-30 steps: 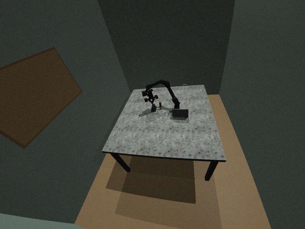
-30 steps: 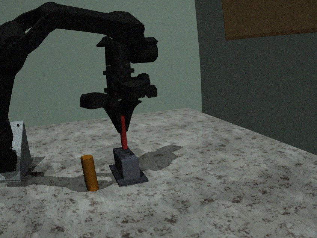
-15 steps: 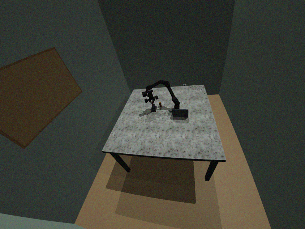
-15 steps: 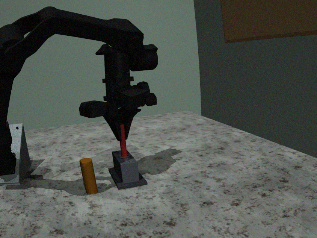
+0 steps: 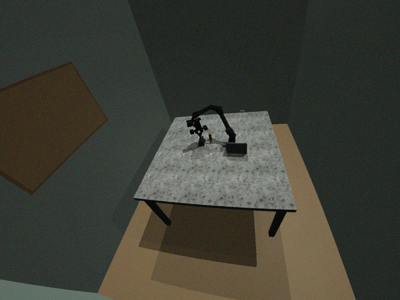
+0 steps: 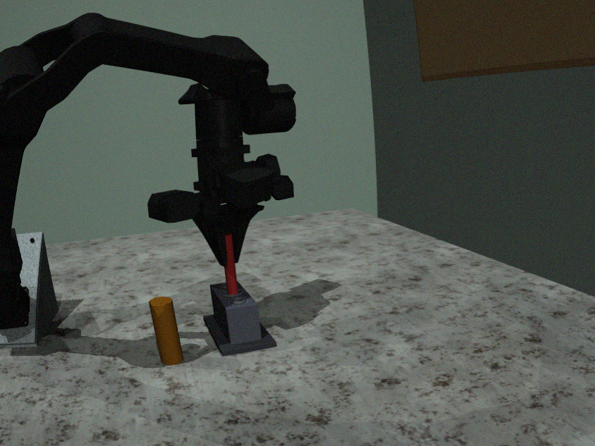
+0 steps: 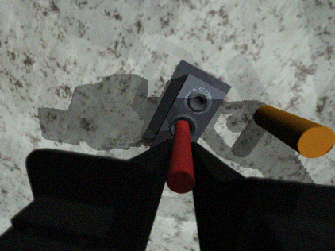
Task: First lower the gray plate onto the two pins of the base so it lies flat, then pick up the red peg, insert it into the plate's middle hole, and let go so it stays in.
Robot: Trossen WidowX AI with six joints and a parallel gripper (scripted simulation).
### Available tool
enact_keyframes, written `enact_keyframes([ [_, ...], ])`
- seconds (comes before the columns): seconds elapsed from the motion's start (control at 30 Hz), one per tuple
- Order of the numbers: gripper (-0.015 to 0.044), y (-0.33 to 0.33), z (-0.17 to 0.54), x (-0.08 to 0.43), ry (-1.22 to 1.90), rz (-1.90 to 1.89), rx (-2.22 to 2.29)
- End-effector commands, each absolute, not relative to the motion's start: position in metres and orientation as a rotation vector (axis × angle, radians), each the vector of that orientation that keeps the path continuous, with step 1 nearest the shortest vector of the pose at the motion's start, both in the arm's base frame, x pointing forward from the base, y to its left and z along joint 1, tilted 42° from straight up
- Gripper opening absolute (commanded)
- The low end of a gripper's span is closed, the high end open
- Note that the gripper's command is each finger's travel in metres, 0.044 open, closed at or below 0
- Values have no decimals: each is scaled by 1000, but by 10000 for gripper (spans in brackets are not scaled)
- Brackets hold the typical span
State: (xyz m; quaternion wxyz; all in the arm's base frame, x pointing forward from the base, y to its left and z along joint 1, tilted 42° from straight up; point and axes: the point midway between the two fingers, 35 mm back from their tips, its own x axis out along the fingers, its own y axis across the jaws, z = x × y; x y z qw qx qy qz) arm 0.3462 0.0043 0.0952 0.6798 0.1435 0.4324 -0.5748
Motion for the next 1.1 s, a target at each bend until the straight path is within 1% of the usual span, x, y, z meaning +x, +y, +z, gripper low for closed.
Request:
enact_keyframes([
  [0.0, 0, 3, 95, 345, 973, -1290, 319],
  [0.67, 0, 3, 94, 345, 971, -1291, 323],
  [0.83, 131, 3, 94, 345, 971, -1291, 323],
  [0.87, 150, 3, 94, 345, 971, -1291, 323],
  [1.07, 150, 3, 94, 345, 971, -1291, 323],
])
